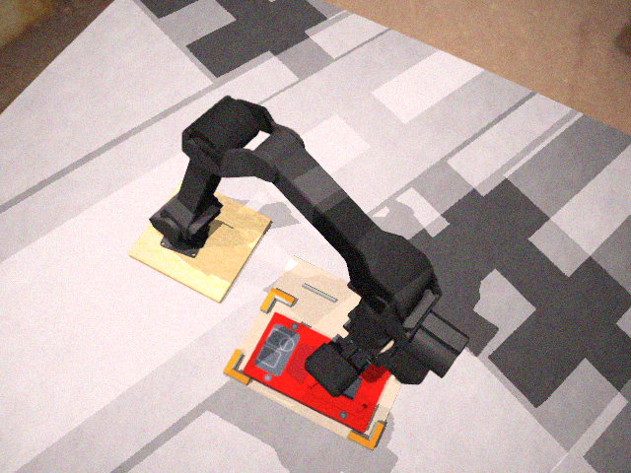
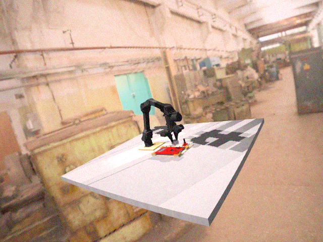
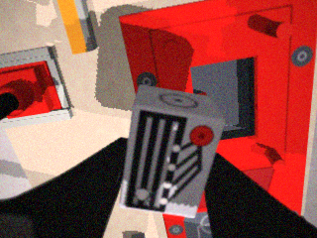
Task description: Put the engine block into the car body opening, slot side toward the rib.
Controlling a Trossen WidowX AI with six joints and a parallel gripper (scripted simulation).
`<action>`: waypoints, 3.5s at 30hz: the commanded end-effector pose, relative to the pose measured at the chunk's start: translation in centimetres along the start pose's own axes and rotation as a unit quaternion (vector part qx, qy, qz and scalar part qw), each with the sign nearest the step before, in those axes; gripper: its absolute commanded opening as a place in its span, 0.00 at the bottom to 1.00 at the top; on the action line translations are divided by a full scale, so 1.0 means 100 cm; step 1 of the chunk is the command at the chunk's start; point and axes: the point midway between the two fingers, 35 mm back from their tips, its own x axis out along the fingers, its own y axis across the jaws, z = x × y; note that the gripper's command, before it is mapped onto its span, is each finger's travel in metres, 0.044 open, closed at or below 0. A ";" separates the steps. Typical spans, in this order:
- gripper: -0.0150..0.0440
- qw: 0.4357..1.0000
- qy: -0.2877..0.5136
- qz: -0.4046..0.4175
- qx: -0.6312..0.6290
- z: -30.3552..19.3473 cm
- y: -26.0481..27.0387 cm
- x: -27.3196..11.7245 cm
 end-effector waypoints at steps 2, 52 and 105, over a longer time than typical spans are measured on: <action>0.25 0.998 -0.001 0.002 -0.070 0.004 -0.014 0.004; 0.52 0.991 -0.001 0.002 -0.131 0.011 -0.035 0.010; 0.52 0.987 -0.001 0.002 -0.163 0.011 -0.035 0.019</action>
